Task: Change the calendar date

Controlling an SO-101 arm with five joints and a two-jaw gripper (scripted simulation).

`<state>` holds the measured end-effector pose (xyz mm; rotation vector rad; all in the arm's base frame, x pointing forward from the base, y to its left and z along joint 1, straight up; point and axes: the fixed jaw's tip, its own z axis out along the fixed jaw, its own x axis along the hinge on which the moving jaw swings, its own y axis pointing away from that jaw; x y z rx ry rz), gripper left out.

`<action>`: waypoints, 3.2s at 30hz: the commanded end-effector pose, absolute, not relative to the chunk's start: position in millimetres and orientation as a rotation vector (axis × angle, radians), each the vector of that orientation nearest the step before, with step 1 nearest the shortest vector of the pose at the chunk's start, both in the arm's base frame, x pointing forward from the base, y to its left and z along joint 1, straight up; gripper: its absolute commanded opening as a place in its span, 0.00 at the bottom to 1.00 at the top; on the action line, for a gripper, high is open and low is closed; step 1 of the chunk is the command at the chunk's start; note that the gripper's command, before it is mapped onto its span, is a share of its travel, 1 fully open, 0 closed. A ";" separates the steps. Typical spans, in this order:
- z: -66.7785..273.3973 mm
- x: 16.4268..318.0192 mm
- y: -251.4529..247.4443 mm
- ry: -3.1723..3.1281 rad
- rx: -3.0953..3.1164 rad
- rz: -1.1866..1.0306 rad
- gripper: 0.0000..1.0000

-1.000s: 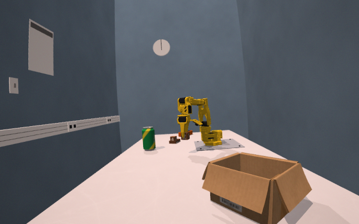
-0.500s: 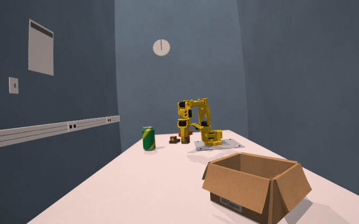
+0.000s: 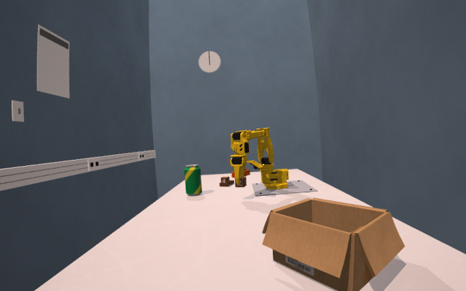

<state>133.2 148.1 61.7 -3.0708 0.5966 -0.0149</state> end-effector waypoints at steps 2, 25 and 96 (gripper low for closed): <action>58.1 130.3 148.1 0.598 -3.083 -0.001 0.00; 49.9 129.0 148.5 0.596 -3.100 0.014 0.00; 25.6 128.5 148.0 0.596 -3.100 0.014 0.00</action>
